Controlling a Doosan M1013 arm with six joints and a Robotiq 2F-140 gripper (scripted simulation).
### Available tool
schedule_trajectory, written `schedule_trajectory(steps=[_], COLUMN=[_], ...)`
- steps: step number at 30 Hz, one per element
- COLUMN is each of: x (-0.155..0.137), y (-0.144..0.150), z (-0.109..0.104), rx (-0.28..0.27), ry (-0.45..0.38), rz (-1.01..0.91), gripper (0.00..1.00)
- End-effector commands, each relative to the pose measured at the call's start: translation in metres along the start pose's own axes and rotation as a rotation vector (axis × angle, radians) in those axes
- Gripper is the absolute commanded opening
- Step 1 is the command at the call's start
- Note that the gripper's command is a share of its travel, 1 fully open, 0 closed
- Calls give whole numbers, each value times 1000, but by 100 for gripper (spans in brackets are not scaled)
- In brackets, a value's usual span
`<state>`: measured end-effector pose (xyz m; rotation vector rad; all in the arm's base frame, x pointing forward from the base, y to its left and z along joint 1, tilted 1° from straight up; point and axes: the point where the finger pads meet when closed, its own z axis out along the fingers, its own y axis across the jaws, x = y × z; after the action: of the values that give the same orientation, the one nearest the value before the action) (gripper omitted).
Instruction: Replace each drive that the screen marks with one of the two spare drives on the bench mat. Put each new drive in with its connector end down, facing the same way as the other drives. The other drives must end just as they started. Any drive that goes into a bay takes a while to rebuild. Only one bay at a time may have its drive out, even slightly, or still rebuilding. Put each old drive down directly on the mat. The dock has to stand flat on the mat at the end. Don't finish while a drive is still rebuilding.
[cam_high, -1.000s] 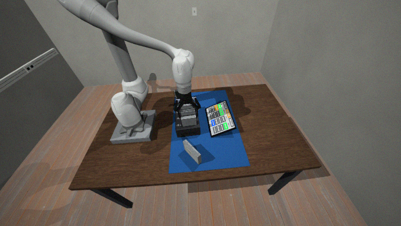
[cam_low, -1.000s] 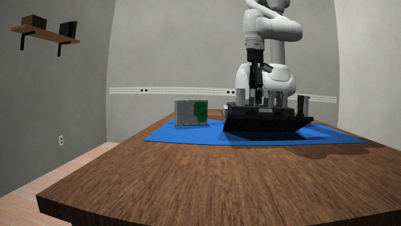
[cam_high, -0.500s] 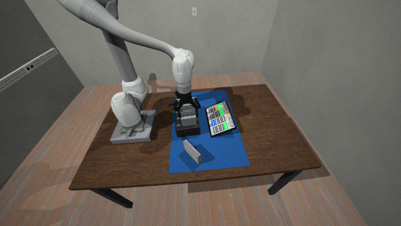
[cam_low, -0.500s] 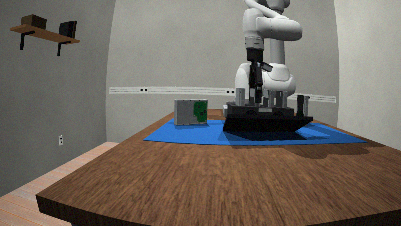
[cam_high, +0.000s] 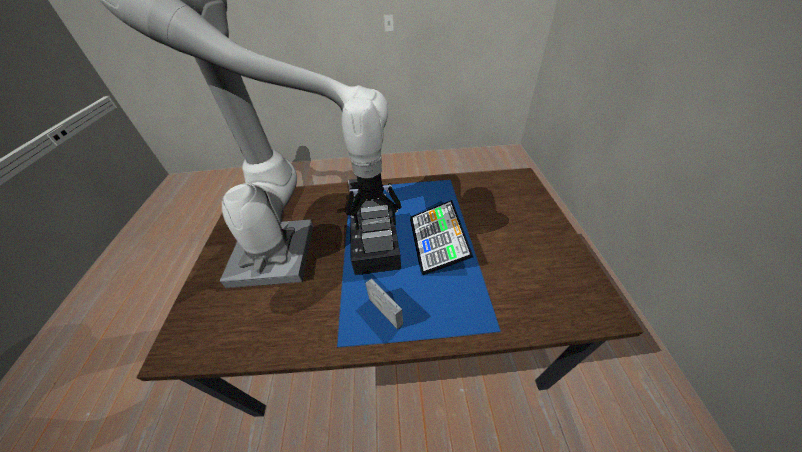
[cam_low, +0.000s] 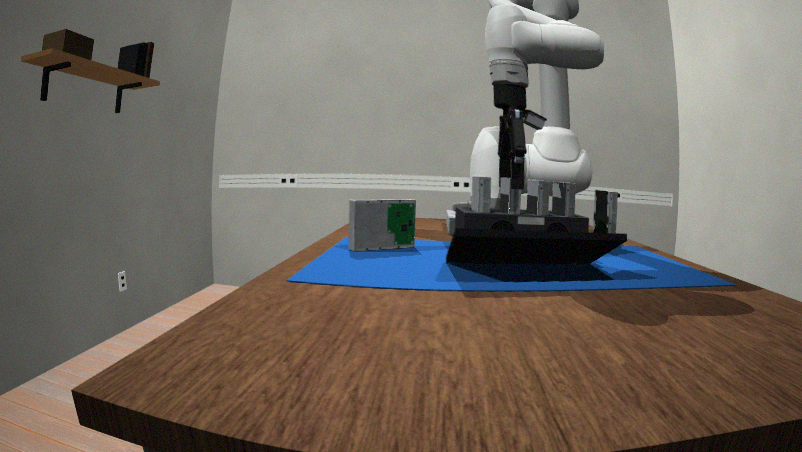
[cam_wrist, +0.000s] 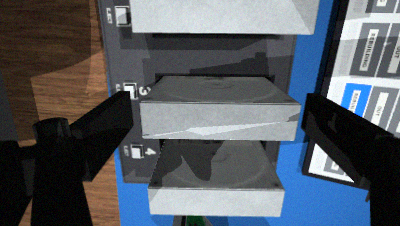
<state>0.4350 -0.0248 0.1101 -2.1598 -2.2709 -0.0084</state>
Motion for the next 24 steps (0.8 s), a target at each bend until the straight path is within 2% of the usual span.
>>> schedule_trajectory(steps=[1, 12, 24], x=[0, 0, 0], y=[0, 0, 0], z=[-16, -63, -78], rx=[-1, -1, -1], ry=[0, 0, 0], rz=[0, 0, 0], gripper=[89, 89, 89])
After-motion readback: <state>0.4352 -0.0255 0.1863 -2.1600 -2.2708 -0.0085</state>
